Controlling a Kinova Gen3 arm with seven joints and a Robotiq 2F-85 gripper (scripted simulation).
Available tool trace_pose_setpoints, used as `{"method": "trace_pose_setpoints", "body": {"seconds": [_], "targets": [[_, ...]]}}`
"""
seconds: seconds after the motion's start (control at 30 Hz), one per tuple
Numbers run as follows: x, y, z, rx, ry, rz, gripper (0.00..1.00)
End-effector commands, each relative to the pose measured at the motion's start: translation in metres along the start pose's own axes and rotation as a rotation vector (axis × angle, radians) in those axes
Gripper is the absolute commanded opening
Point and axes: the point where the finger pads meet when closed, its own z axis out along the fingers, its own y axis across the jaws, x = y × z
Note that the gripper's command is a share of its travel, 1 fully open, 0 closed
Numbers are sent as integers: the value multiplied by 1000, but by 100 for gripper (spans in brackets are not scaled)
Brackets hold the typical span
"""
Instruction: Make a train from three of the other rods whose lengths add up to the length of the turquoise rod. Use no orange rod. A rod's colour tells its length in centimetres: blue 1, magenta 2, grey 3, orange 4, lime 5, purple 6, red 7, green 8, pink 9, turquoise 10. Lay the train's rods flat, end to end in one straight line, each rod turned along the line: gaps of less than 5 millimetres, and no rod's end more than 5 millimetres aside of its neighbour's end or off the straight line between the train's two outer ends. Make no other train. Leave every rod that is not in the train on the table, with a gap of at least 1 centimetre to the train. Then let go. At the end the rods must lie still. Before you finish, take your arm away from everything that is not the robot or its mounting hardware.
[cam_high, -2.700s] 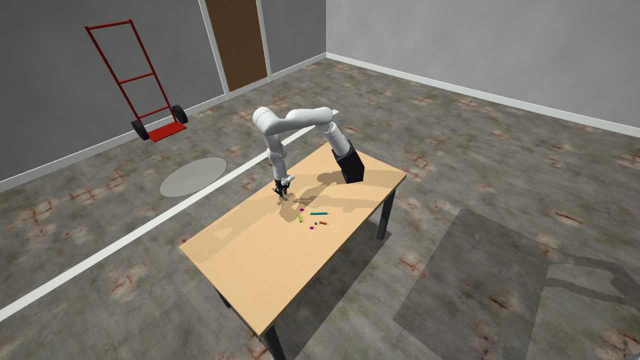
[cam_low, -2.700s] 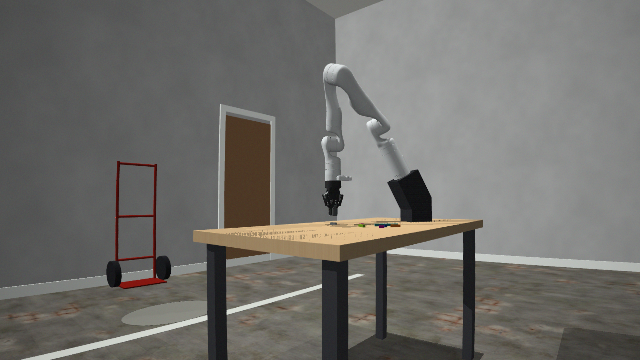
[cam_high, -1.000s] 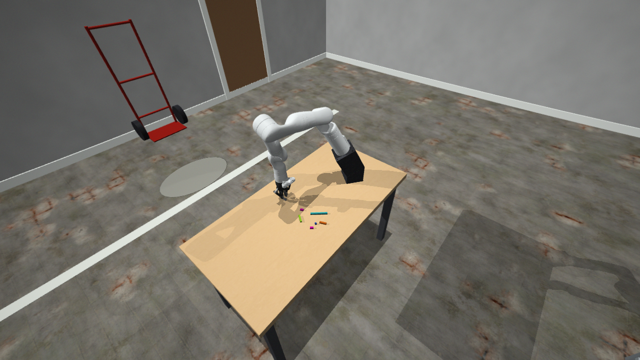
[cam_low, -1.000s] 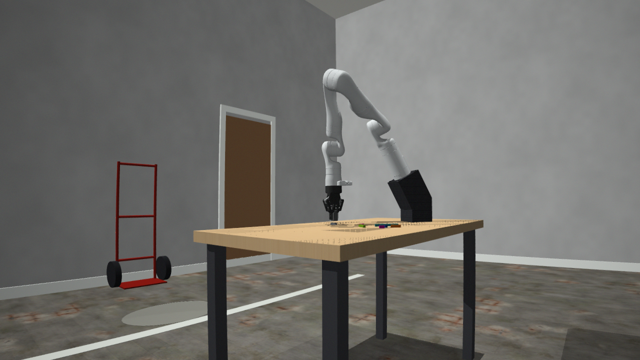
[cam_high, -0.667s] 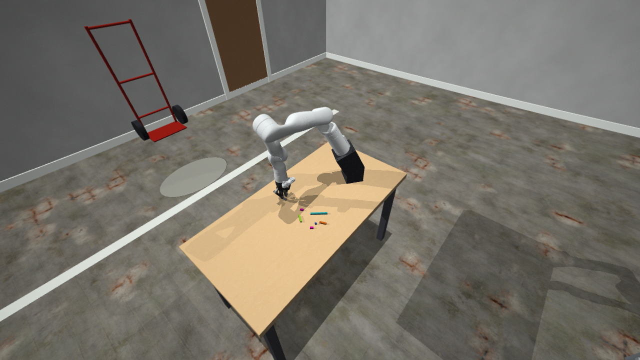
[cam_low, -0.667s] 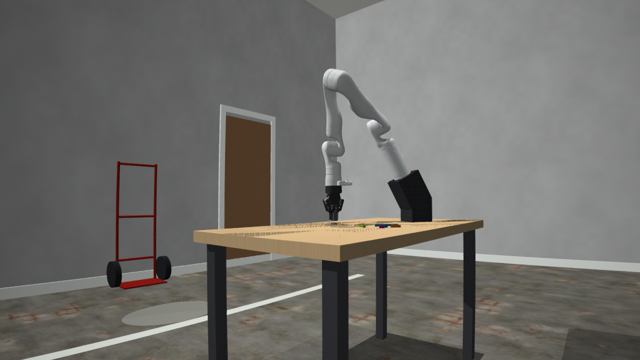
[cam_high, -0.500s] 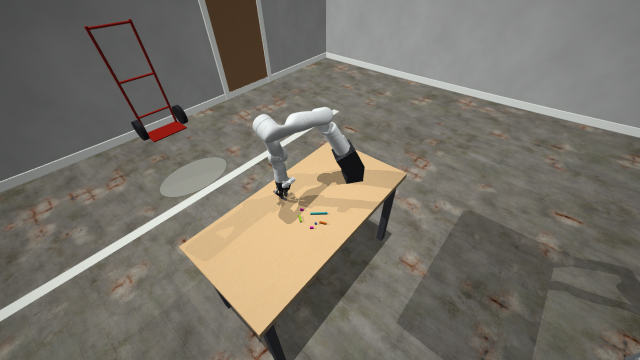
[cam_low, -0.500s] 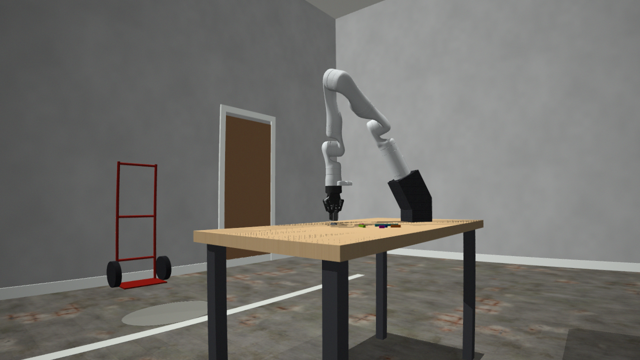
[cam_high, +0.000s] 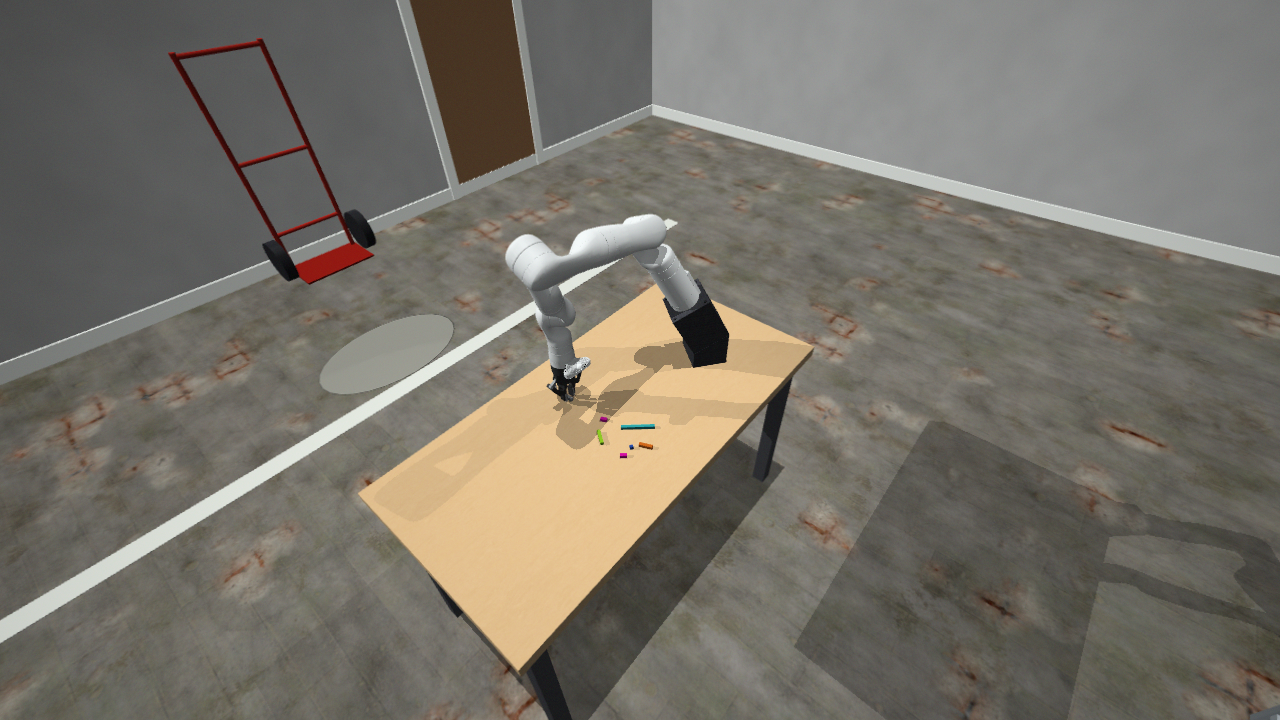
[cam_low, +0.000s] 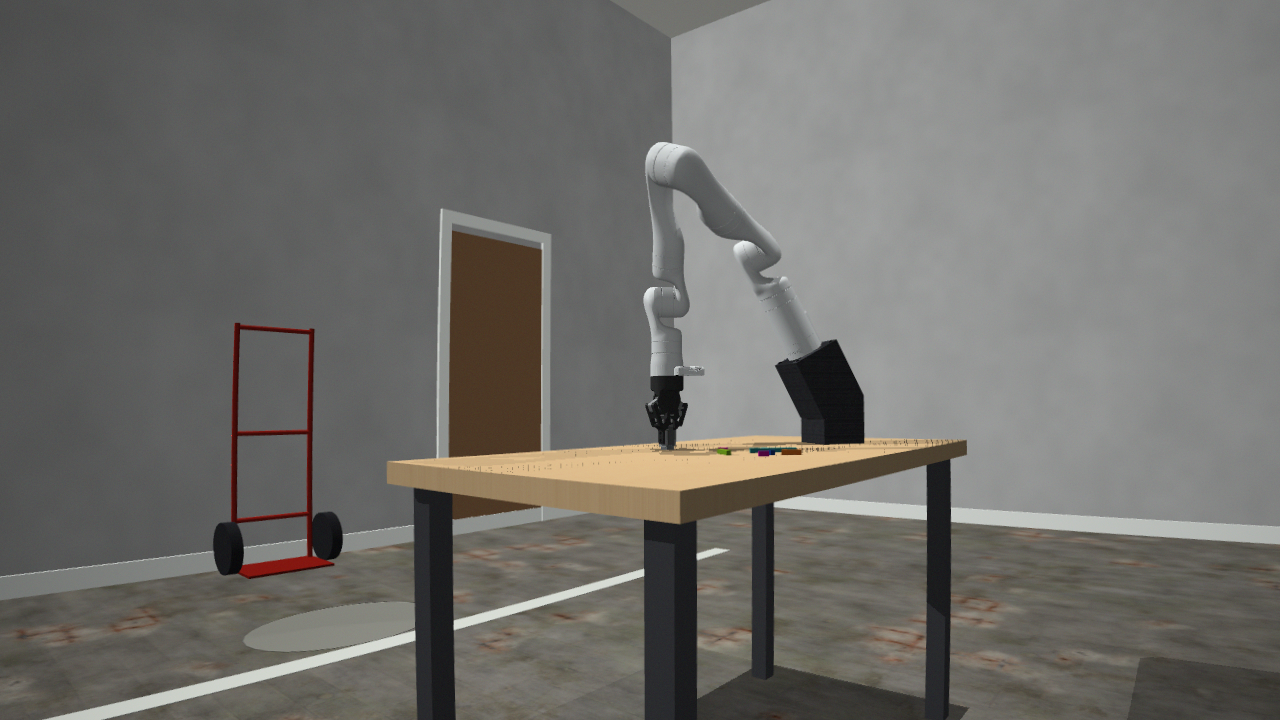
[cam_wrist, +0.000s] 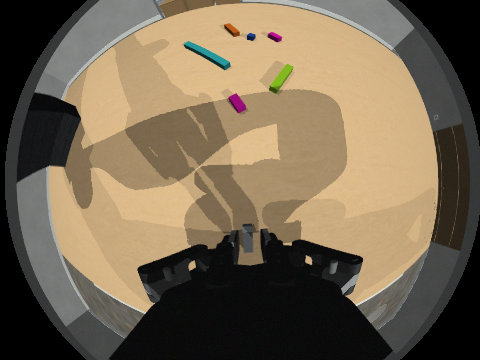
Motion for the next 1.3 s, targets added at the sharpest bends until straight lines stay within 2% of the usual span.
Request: {"method": "trace_pose_setpoints", "body": {"seconds": [0.0,1.27], "targets": [[-1,-2,2,4,-2,-1,24],[-1,-2,6,4,-2,-1,24]]}}
